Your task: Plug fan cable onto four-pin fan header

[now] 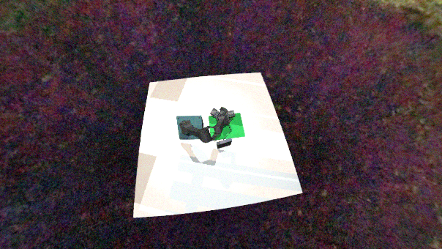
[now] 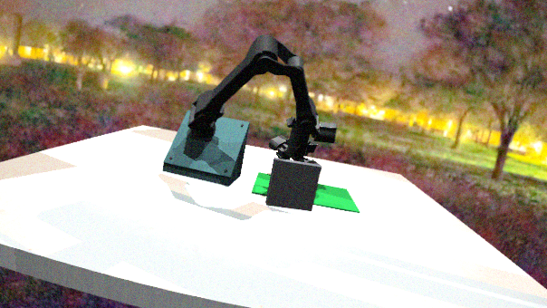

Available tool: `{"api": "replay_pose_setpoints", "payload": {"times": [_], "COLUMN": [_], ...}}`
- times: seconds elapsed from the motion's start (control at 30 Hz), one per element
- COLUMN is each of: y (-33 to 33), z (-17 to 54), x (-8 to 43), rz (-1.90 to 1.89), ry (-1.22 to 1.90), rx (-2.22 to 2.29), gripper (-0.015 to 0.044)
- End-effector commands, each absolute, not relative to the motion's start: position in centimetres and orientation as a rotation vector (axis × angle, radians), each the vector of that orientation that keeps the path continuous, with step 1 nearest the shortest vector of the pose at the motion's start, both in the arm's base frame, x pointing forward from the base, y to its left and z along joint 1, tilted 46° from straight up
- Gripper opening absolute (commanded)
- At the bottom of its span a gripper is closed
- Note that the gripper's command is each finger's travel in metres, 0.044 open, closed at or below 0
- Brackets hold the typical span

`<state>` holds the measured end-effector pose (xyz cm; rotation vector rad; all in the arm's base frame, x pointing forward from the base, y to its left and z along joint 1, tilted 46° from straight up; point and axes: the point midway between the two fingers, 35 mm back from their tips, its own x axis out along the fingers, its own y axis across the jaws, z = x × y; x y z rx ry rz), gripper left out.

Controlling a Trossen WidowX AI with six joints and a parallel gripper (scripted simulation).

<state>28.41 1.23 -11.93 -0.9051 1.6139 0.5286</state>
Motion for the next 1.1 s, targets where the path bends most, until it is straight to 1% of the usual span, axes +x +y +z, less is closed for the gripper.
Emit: {"api": "replay_pose_setpoints", "payload": {"times": [0.0, 0.43, 0.83, 0.93, 1.07], "y": [1.5, 2.9, 4.6, 4.3, 4.3], "z": [-11.4, -9.2, -6.5, -7.0, -7.0], "x": [28.7, 29.2, 30.1, 29.8, 29.8], "rz": [0.477, 0.302, 0.129, 0.163, 0.163], "ry": [1.654, 1.743, 1.744, 1.751, 1.751], "rx": [-0.946, -1.11, -1.292, -1.262, -1.262], "gripper": [0.0205, 0.0205, 0.0205, 0.0205, 0.031]}}
